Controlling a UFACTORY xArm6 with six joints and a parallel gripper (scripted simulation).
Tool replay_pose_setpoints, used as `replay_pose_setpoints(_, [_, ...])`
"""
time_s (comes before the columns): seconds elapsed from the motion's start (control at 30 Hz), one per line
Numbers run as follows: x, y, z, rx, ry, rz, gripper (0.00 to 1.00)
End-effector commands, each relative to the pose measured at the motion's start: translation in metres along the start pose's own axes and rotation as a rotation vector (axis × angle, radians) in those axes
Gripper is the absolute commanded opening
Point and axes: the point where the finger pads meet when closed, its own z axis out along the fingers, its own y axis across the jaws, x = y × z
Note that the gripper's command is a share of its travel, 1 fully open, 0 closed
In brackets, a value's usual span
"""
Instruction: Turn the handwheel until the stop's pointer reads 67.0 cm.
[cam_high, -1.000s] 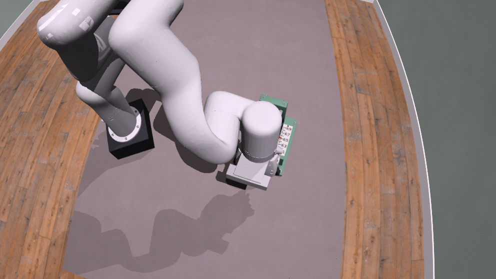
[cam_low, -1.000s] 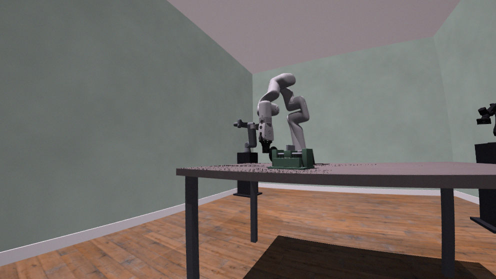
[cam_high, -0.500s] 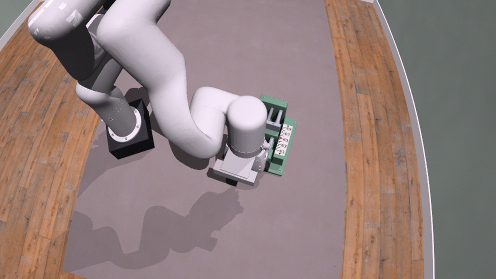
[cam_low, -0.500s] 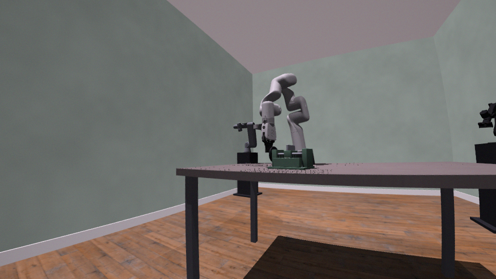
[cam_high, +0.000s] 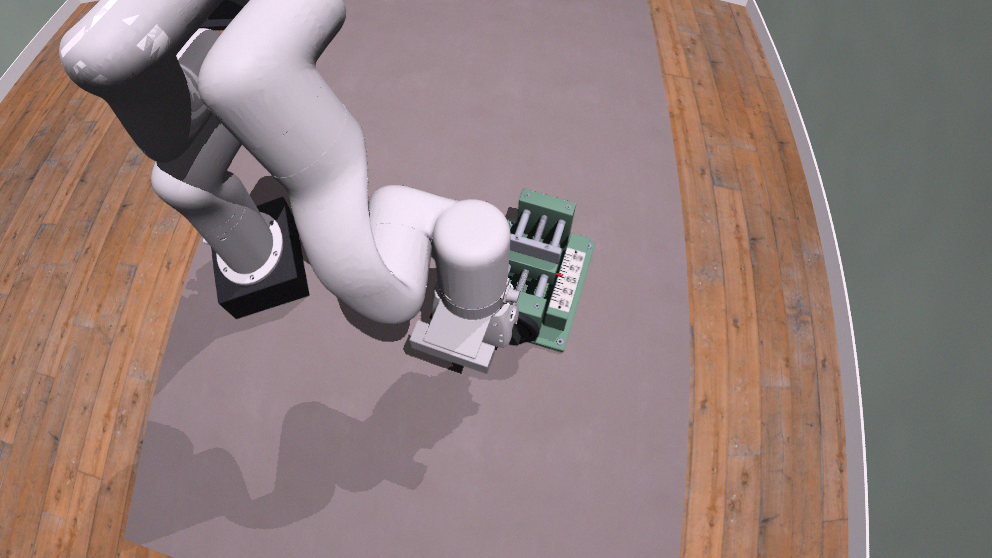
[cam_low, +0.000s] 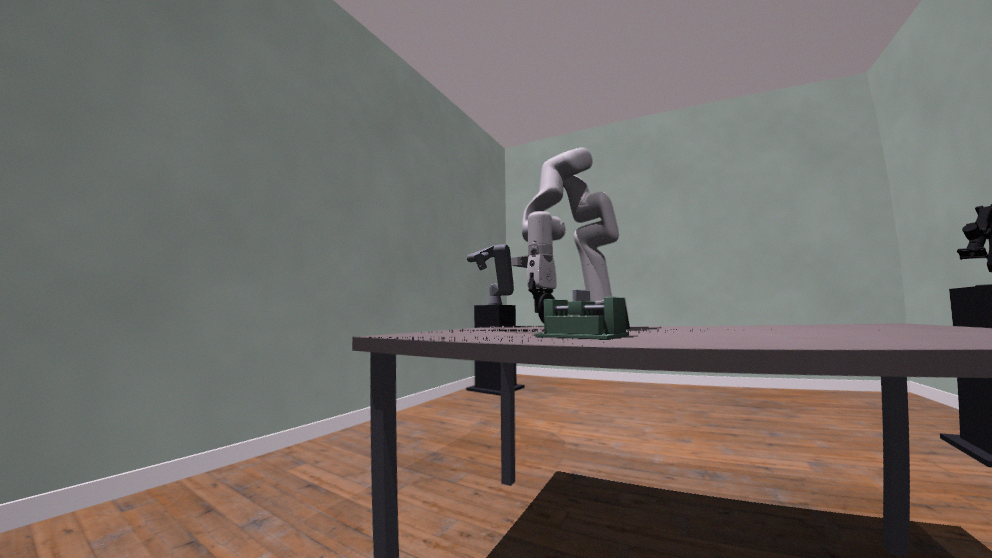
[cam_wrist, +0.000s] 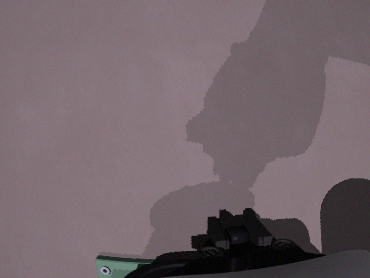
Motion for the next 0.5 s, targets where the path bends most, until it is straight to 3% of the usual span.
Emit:
replay_pose_setpoints(0.0, [0.0,0.001,0.006,0.001,0.001,0.0,0.06])
replay_pose_setpoints(0.47, [0.0,-0.008,0.029,0.001,0.001,0.0,0.06])
